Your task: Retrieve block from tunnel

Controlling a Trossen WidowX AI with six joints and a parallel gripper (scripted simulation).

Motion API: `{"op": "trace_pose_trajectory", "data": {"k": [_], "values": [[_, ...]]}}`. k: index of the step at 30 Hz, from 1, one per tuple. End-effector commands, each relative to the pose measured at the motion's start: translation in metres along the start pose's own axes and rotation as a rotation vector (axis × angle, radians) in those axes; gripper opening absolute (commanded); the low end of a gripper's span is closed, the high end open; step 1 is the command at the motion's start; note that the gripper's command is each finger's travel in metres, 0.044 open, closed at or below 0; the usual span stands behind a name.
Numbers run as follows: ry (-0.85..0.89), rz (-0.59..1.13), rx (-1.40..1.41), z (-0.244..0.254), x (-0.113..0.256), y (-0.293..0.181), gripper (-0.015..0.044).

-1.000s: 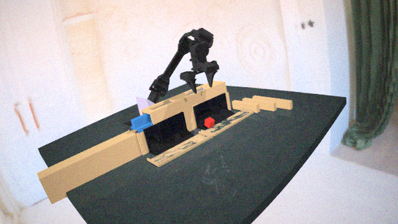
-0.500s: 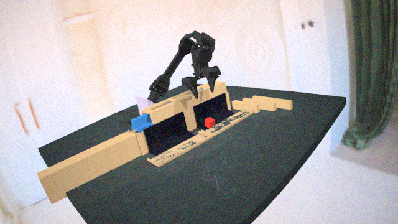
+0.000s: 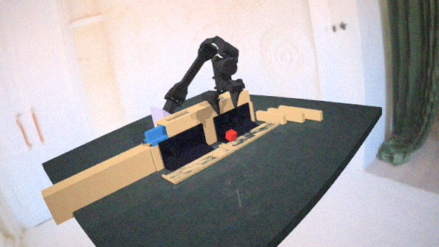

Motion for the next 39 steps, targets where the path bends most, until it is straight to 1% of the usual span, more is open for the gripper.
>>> {"op": "trace_pose_trajectory", "data": {"k": [1,39], "values": [[0.005,-0.002,-0.008,0.000,-0.006,0.001,0.0440],[0.008,-0.003,-0.007,0.002,-0.068,0.000,0.0440]]}}
Point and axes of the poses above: the point midway between the two fingers, 35 mm back from their tips, its own x axis back along the fingers, its own z axis across the jaws, y = z × x, the point moved 3 cm from there along x, back along the fingers, and after that the axes turned 8 degrees about -x, right-handed, at the moved point
